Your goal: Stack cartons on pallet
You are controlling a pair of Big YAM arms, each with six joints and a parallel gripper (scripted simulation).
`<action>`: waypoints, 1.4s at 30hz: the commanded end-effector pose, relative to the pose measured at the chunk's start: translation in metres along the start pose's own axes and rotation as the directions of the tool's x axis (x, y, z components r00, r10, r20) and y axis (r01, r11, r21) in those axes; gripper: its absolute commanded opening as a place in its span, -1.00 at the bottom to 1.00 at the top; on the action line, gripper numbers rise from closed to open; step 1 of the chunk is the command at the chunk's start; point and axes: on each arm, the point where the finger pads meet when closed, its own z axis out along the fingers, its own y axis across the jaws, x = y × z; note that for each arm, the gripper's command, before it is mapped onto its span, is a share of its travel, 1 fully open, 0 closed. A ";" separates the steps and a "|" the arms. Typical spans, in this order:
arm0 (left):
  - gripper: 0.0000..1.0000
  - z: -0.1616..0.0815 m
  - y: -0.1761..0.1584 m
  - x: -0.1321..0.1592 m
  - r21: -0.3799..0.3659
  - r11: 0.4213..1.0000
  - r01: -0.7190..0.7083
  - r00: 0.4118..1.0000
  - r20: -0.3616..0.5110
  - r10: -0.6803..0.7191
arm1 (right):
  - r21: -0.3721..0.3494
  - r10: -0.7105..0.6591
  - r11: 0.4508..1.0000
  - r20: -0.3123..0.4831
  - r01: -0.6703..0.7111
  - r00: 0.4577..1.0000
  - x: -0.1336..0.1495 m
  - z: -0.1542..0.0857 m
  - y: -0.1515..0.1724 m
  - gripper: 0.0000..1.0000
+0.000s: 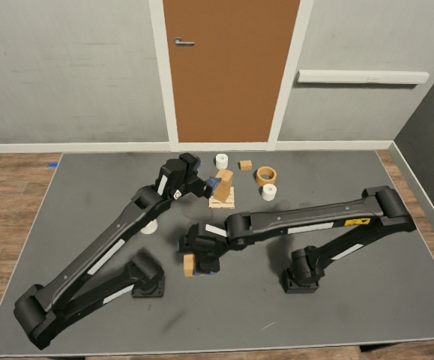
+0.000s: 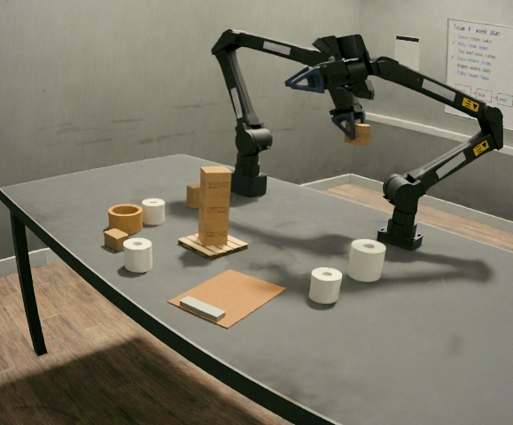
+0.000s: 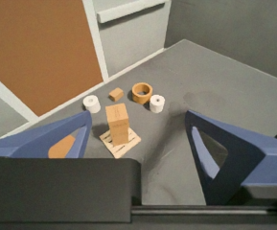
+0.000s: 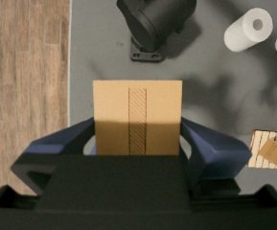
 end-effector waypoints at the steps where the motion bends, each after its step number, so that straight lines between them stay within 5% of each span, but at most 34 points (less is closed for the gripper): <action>1: 1.00 -0.013 -0.004 -0.046 0.008 1.000 -0.013 0.995 0.095 0.013 | 0.001 -0.002 1.000 0.022 0.002 1.000 -0.015 -0.007 0.000 0.09; 7: 1.00 0.001 0.036 -0.066 -0.096 0.995 0.023 0.991 0.134 -0.010 | 0.001 -0.002 1.000 0.022 0.002 1.000 -0.015 -0.007 0.000 0.09; 15: 1.00 0.021 0.188 -0.119 -0.403 0.906 0.129 0.965 0.262 -0.020 | 0.018 -0.079 0.997 0.018 0.079 0.997 0.001 -0.019 -0.032 0.09; 17: 1.00 0.021 0.188 -0.119 -0.403 0.906 0.129 0.965 0.262 -0.020 | 0.018 -0.079 0.997 0.018 0.079 0.997 0.001 -0.019 -0.032 0.09; 22: 1.00 0.010 0.276 -0.132 -0.543 0.820 0.178 0.949 0.316 0.004 | 0.007 -0.155 0.988 -0.020 0.156 0.988 0.052 -0.029 -0.099 0.09; 28: 1.00 -0.005 0.333 -0.135 -0.624 0.754 0.206 0.939 0.343 0.027 | 0.013 -0.164 0.986 -0.001 0.164 0.986 0.070 -0.059 -0.188 0.09; 36: 1.00 -0.013 0.361 -0.133 -0.659 0.720 0.218 0.936 0.351 0.037 | 0.013 -0.119 0.993 0.004 0.119 0.993 0.121 -0.086 -0.281 0.09; 42: 1.00 -0.004 0.297 -0.117 -0.590 0.786 0.183 0.957 0.289 -0.005 | 0.013 -0.081 0.997 0.011 0.081 0.997 0.156 -0.105 -0.346 0.09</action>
